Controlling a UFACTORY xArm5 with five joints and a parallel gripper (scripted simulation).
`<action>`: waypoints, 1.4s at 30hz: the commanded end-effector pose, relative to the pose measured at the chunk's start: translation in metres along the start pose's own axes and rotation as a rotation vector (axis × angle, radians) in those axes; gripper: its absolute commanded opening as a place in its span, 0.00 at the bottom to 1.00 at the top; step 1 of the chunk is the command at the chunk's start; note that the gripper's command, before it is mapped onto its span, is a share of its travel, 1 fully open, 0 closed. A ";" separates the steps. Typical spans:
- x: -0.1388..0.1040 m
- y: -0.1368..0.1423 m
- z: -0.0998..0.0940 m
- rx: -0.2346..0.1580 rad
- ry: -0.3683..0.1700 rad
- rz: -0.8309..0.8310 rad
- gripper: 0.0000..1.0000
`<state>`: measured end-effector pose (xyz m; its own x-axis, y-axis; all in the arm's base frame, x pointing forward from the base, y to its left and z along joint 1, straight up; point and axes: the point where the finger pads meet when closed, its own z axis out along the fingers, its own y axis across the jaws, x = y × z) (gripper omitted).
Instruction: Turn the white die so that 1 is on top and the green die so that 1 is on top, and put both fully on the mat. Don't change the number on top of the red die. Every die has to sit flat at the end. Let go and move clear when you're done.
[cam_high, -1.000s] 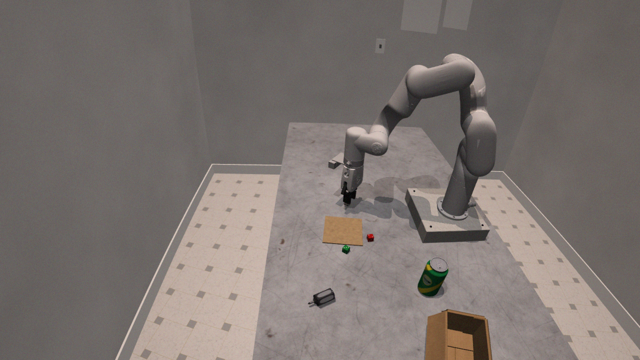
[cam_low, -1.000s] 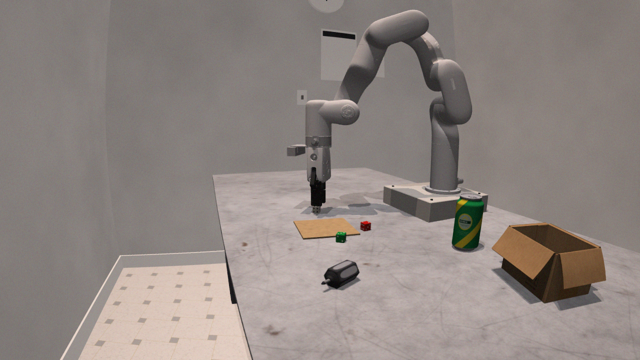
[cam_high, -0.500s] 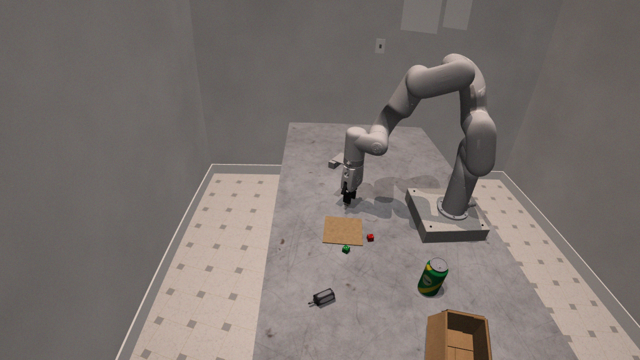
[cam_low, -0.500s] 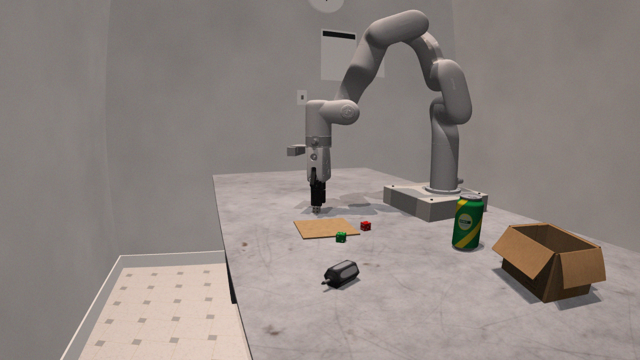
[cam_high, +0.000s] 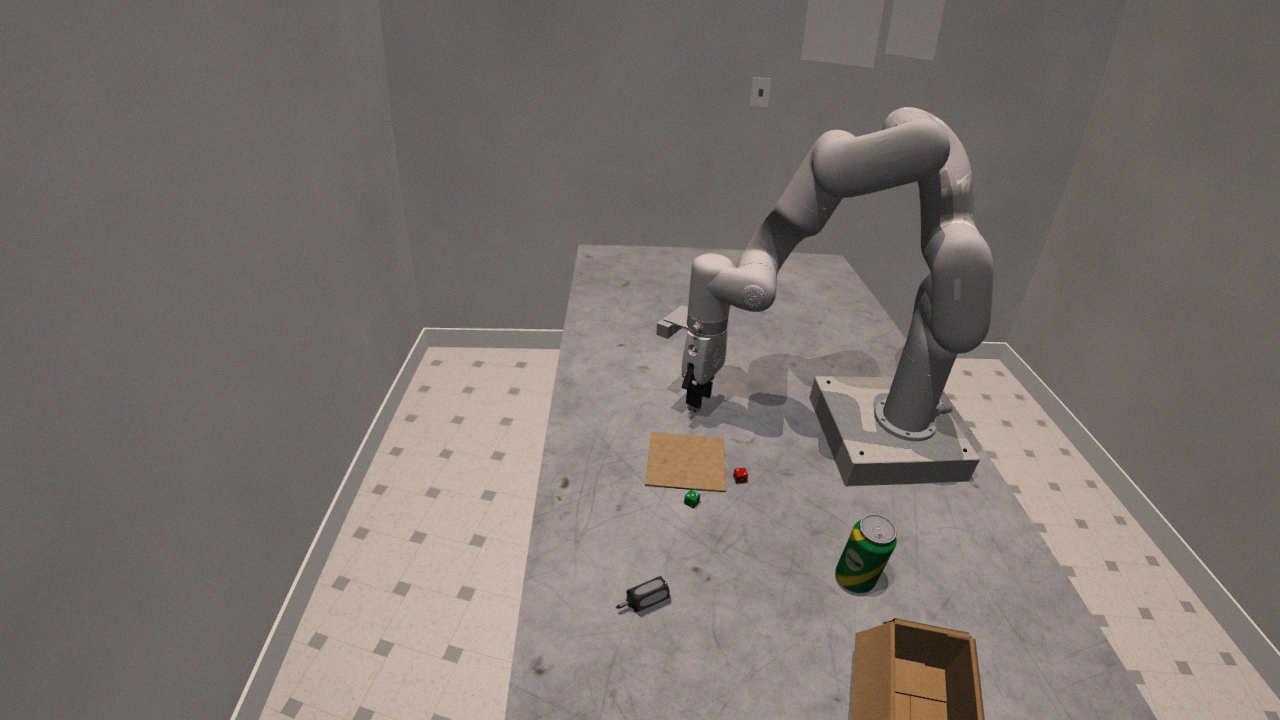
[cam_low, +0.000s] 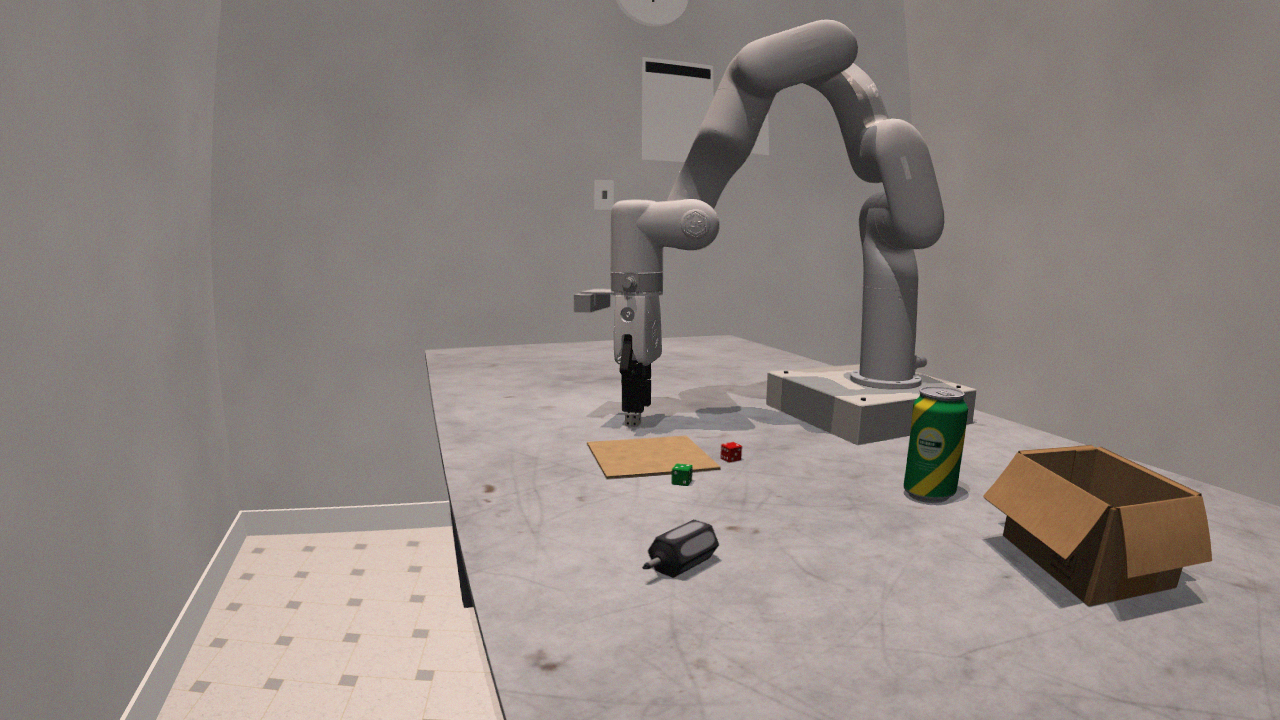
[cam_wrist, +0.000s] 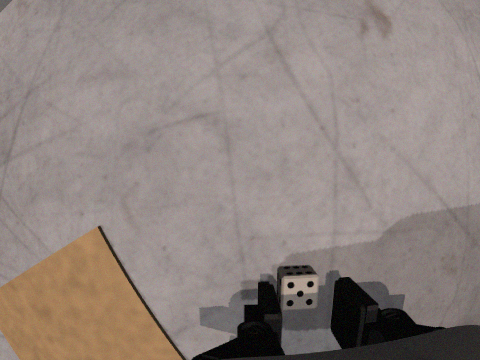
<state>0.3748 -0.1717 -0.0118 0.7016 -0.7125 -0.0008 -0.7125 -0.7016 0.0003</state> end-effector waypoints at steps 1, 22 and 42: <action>0.002 -0.001 -0.001 0.001 0.003 0.000 0.36; 0.002 -0.001 -0.001 0.001 0.003 0.000 0.36; 0.002 -0.001 -0.001 0.001 0.003 0.000 0.36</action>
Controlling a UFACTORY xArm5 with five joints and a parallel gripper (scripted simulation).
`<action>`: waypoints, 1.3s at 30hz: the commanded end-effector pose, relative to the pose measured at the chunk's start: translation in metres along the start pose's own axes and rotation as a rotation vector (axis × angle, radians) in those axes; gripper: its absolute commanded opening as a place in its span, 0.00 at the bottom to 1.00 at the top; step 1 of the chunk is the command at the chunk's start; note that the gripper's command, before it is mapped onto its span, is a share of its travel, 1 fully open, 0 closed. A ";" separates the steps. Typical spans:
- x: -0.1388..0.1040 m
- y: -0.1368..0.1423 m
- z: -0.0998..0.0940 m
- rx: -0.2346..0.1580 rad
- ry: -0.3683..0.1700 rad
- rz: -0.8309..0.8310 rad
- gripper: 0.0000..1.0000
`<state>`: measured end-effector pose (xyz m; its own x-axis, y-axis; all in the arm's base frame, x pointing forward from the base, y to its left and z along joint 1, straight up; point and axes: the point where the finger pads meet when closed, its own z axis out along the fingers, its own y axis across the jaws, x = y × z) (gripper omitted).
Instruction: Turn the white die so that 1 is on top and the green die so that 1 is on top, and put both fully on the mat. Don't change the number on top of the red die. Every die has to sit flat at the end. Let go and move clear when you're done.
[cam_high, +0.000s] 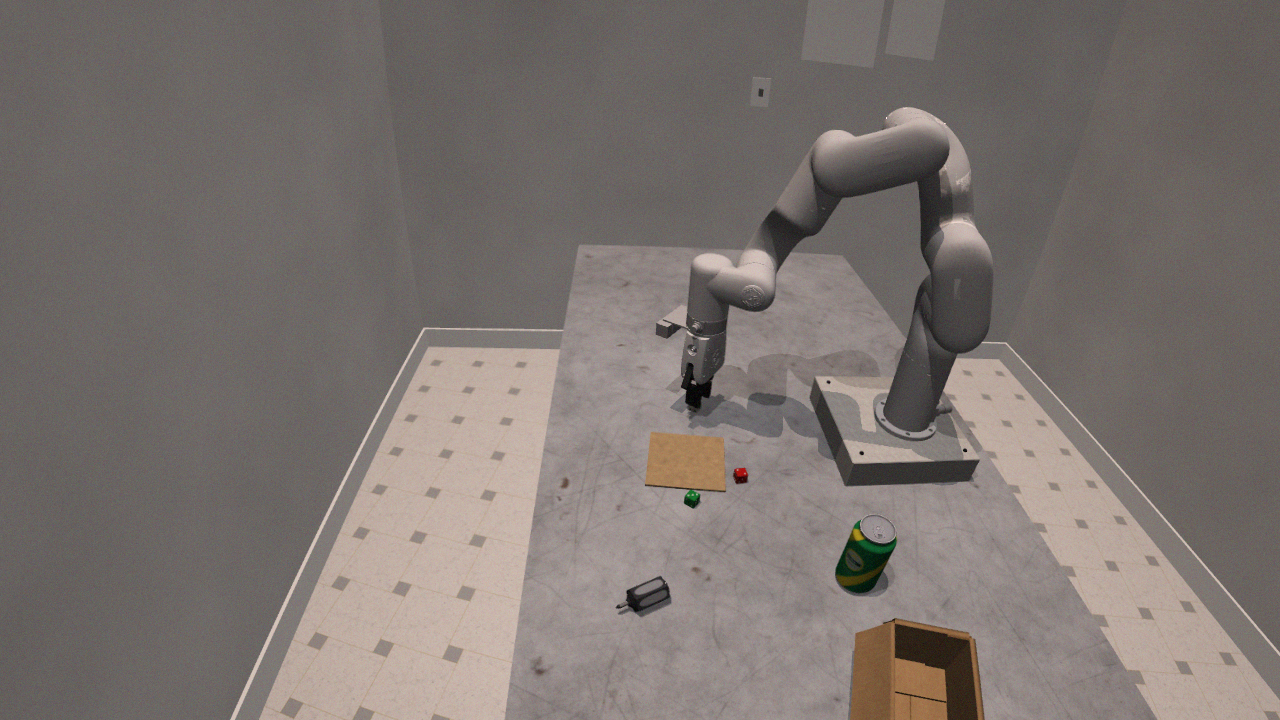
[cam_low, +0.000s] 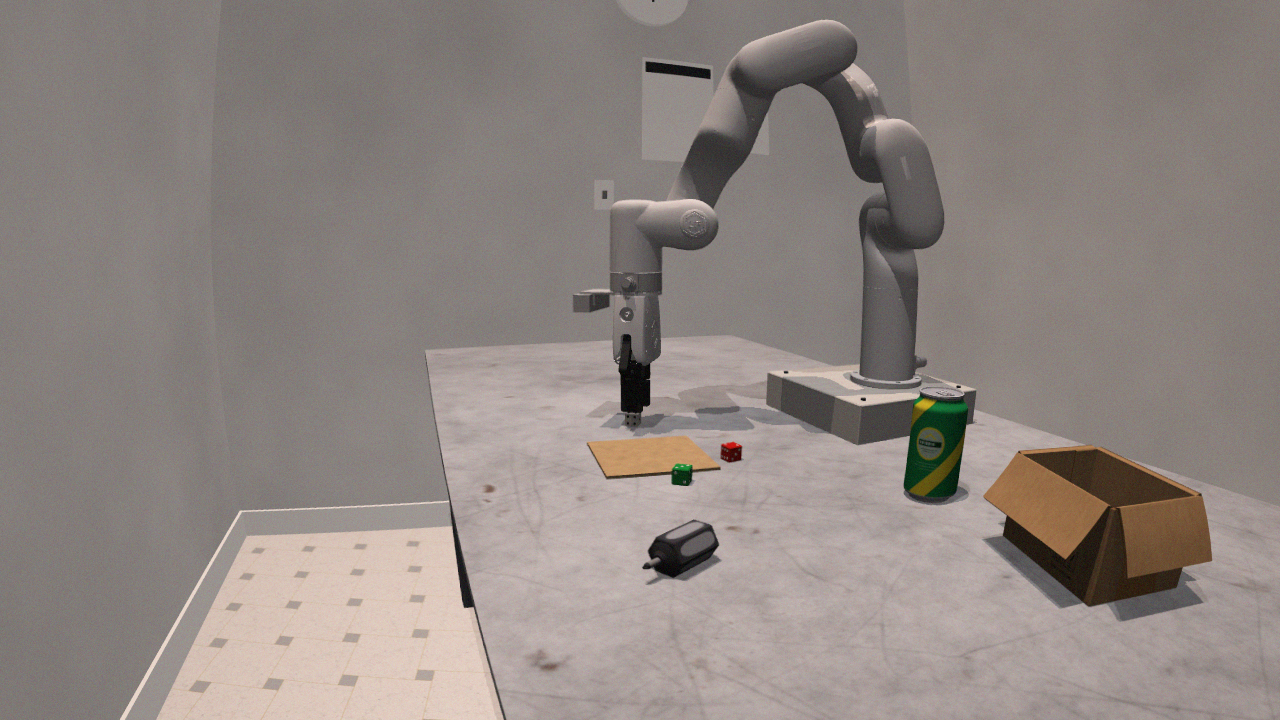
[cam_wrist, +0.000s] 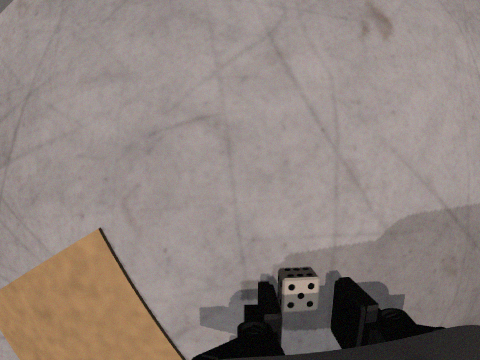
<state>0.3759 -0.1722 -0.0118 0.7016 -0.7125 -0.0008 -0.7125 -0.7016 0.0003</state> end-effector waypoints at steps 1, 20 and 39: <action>0.001 0.000 -0.001 0.001 0.003 0.000 0.36; 0.001 -0.001 0.014 0.001 0.003 0.000 0.36; 0.001 -0.001 0.022 0.001 0.003 0.000 0.36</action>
<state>0.3760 -0.1722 -0.0350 0.7016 -0.7125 -0.0007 -0.7125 -0.7016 0.0003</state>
